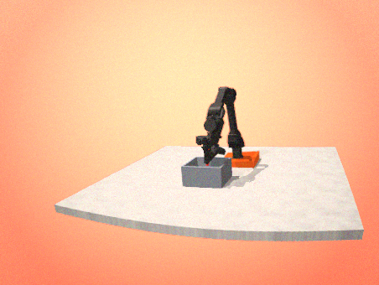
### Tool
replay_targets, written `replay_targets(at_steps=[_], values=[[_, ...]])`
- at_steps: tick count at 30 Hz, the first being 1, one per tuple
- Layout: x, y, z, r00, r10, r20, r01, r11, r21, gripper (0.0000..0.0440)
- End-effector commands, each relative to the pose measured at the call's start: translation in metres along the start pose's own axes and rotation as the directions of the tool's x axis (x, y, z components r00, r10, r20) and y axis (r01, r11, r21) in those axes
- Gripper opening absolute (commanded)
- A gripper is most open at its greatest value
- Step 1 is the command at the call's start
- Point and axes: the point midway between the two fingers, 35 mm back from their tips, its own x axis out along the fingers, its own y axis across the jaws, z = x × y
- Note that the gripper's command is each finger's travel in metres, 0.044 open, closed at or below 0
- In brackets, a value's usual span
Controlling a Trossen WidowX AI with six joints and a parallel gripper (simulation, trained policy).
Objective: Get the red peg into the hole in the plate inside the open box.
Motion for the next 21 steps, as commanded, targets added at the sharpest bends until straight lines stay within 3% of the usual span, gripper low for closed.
replay_targets(at_steps=[1,5,11,16,21], values=[[0.015,0.002,0.000,0.999,0.019,-0.030,-0.021,0.999,-0.046,0.0000],[0.025,0.004,-0.004,0.997,0.032,-0.064,-0.038,0.995,-0.092,0.0022],[0.039,0.004,-0.008,0.993,0.035,-0.114,-0.049,0.990,-0.129,0.0161],[0.040,0.007,0.001,0.991,0.049,-0.127,-0.069,0.985,-0.157,0.0207],[0.037,0.017,0.010,0.987,0.080,-0.140,-0.104,0.979,-0.174,0.0321]])
